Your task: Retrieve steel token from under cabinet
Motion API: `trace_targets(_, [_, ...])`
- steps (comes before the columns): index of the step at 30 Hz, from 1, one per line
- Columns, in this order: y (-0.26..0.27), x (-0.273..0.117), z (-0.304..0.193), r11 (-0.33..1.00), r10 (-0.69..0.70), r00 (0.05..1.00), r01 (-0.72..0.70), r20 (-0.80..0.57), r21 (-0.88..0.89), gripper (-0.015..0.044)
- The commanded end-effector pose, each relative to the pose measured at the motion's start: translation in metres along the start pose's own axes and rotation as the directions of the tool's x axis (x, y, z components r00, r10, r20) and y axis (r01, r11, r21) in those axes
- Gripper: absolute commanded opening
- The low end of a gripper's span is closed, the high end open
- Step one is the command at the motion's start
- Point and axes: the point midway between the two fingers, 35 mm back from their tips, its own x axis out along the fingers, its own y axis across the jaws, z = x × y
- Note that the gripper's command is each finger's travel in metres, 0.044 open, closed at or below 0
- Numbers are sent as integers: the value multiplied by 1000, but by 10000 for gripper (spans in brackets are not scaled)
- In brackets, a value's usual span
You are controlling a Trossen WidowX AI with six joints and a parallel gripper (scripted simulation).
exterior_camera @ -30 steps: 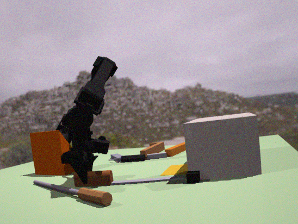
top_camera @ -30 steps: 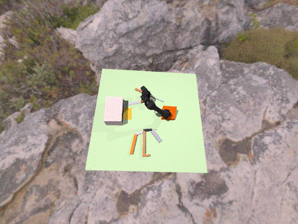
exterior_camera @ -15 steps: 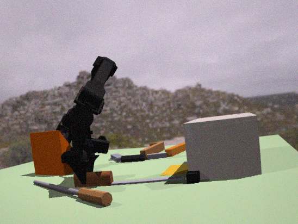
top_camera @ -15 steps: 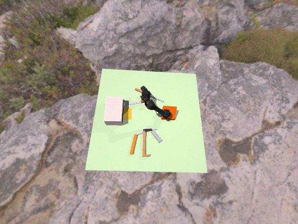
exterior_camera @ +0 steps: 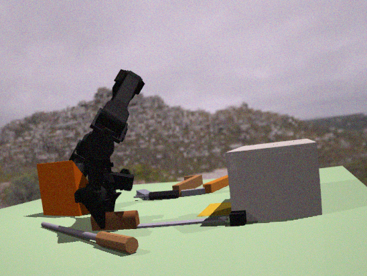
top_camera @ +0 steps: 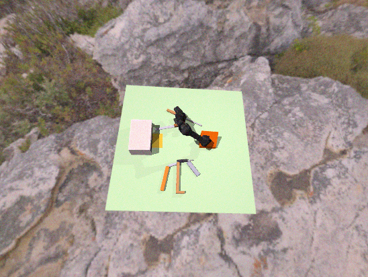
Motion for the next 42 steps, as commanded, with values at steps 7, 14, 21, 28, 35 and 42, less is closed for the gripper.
trace_targets(7, [0, 0, 0, 1000, 0, 1000, 0, 0, 0, 112])
trace_targets(14, [0, 0, 0, 1000, 0, 1000, 0, 0, 0, 6])
trace_targets(21, [0, 0, 5, 1000, 1, 1000, -1, 1, -9, 0])
trace_targets(28, [1, -1, 18, 1000, 3, 1000, -3, 2, -31, 0])
trace_targets(35, [2, -1, 32, 999, 5, 1000, -5, 3, -41, 0])
trace_targets(42, [3, -1, 45, 999, 6, 1000, -6, 4, -45, 0])
